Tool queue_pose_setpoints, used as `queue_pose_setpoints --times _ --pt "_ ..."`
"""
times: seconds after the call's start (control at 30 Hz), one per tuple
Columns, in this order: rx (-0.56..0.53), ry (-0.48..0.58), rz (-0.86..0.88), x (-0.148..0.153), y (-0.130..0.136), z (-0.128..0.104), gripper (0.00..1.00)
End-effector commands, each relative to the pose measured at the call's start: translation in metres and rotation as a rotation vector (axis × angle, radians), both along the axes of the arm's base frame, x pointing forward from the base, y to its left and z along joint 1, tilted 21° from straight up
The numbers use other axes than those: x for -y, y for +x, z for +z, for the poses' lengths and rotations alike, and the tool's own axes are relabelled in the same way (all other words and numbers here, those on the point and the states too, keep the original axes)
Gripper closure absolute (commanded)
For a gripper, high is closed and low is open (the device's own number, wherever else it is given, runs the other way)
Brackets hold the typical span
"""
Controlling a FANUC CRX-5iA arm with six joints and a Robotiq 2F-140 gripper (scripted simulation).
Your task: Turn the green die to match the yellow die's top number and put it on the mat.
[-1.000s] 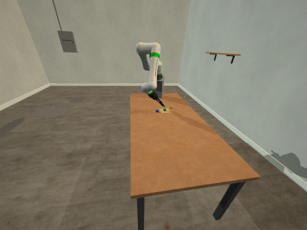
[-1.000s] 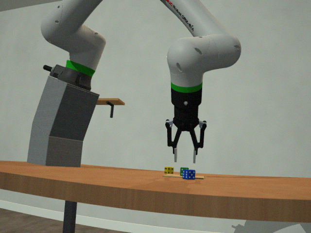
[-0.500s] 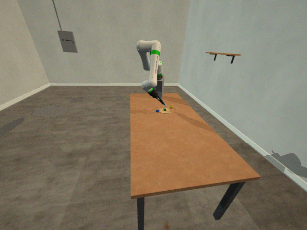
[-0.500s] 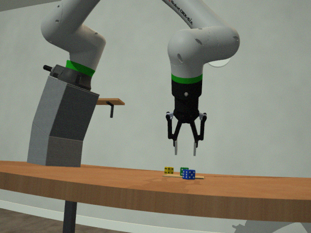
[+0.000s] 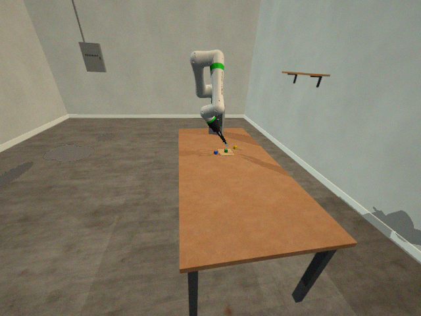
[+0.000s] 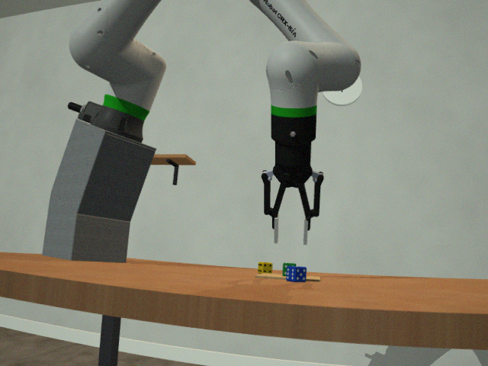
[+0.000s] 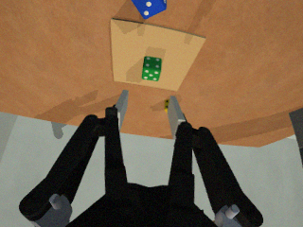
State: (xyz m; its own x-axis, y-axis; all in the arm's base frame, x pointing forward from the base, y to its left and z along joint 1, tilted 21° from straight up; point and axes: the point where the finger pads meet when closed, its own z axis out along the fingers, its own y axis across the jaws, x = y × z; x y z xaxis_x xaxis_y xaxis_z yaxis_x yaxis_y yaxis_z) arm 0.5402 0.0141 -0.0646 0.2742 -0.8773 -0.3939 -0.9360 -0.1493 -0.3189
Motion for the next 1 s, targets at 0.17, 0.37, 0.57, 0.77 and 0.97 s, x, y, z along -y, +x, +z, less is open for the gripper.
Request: queue_pose_setpoints --times 0.17,0.37,0.57,0.77,0.97 --pt "0.005 -0.073 -0.029 -0.003 -0.002 0.001 0.60" --pt "-0.013 -0.171 -0.063 0.003 -0.009 -0.005 0.60" --pt "0.021 -0.286 -0.102 -0.001 -0.006 -0.001 0.60" --pt "0.046 -0.312 -0.109 -0.007 -0.002 0.003 0.60" --pt "0.046 -0.314 -0.110 -0.010 -0.003 0.003 0.60"
